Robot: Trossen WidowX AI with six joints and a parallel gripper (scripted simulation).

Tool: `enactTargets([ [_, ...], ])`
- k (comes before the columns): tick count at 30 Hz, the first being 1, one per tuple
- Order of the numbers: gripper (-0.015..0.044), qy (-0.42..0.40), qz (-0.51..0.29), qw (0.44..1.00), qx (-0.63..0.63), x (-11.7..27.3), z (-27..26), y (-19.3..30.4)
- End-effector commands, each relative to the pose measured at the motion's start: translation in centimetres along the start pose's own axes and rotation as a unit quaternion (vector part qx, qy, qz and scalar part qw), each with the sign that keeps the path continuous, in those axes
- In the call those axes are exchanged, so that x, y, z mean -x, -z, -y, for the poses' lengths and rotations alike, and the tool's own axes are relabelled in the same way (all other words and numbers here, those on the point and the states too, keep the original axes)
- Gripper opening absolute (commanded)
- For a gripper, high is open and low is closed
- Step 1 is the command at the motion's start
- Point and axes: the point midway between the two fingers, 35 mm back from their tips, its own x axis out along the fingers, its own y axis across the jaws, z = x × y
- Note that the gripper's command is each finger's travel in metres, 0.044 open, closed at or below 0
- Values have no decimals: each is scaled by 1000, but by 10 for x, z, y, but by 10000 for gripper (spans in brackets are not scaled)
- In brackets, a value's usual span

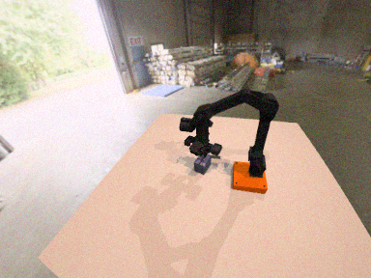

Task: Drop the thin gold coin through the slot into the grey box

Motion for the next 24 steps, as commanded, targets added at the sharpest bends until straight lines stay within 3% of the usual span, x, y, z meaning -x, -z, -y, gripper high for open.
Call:
enactTargets([
  [1,161,0,0,1000,0,0,0,0],
  [9,161,0,0,1000,0,0,0,0],
  [19,423,-1,0,1000,0,40,-1,0],
  [24,440,-3,-1,1000,0,62,-4,1],
])
